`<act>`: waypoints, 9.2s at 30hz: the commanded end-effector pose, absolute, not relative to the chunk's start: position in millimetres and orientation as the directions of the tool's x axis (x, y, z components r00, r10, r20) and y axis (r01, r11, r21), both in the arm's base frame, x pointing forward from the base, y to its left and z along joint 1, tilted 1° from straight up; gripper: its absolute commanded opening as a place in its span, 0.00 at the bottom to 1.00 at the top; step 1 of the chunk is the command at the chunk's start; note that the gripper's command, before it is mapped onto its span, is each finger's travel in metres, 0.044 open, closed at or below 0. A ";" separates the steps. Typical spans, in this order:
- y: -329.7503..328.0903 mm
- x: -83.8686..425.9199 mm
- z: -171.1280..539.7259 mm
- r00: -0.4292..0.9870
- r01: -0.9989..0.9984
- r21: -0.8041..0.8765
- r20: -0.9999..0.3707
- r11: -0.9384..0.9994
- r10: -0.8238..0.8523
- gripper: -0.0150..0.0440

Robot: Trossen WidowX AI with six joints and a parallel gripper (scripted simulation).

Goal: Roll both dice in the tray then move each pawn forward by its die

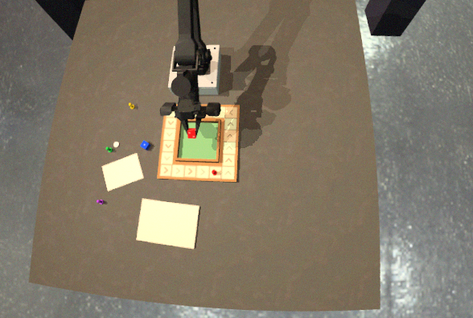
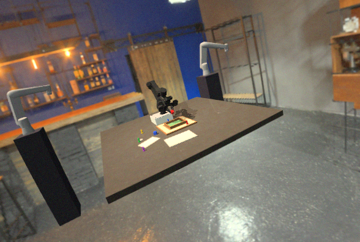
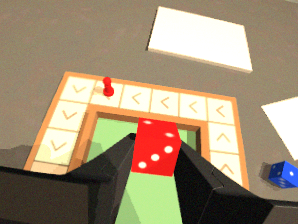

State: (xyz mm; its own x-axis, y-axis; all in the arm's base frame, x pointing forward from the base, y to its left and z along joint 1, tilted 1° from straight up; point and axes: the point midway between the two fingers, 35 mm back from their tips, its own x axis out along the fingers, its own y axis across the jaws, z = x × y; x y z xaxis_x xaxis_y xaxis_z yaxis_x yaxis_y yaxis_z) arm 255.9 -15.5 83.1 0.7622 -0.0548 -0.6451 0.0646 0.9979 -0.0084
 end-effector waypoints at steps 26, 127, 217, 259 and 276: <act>-15.1 252.0 115.7 0.759 0.063 -0.007 -0.649 0.998 -0.052 0.79; -227.0 287.5 25.0 0.020 0.530 -0.015 -0.999 0.848 -0.030 0.25; 16.1 328.0 47.4 0.762 0.062 -0.003 -0.645 0.998 -0.049 0.25; 18.1 287.7 127.5 0.761 0.062 -0.002 -0.647 0.998 -0.049 0.88; 16.3 306.9 86.2 0.184 0.056 -0.007 -0.983 0.998 -0.018 1.00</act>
